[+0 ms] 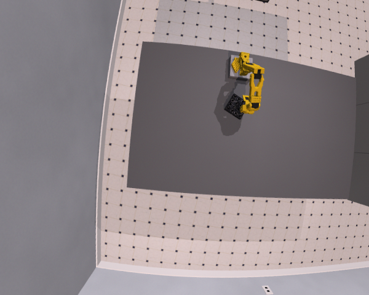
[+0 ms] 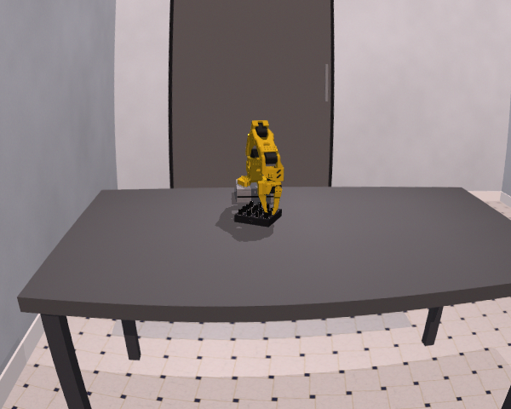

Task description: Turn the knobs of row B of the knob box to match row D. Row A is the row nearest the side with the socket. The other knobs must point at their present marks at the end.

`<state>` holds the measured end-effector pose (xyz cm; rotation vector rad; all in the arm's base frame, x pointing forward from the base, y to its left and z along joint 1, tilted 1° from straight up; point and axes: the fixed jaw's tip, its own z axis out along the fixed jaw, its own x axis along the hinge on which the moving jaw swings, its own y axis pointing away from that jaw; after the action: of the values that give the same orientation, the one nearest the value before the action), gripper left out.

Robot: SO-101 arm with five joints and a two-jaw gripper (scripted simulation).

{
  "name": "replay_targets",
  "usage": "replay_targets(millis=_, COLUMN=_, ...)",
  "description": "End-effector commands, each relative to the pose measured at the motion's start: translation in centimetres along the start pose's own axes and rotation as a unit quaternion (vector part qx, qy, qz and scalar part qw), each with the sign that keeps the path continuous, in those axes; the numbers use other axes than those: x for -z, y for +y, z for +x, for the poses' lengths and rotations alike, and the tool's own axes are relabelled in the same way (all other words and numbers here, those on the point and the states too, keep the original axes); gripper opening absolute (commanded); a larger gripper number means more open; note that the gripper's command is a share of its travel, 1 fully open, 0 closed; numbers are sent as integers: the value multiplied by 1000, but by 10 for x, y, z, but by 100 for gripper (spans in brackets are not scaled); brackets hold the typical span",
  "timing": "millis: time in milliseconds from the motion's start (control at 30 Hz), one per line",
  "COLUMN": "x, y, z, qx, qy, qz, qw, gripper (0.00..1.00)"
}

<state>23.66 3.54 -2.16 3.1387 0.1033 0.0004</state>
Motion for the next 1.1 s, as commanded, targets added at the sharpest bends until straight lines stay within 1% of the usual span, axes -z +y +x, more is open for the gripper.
replay_targets(millis=0, x=4, y=-1, z=-3, qx=6, qy=-6, qz=0, qw=1000, gripper=8)
replay_targets(millis=133, x=6, y=-1, z=-3, qx=6, qy=-6, qz=0, qw=1000, gripper=8)
replay_targets(millis=600, x=27, y=-1, z=-2, qx=6, qy=-6, qz=0, qw=1000, gripper=8)
replay_targets(millis=667, x=27, y=-1, z=-2, qx=6, qy=-6, qz=0, qw=1000, gripper=8)
replay_targets(millis=900, x=33, y=-1, z=-3, qx=6, qy=-6, qz=0, qw=1000, gripper=8)
replay_targets(millis=1067, x=35, y=-1, z=-3, qx=6, qy=-6, qz=0, qw=1000, gripper=8)
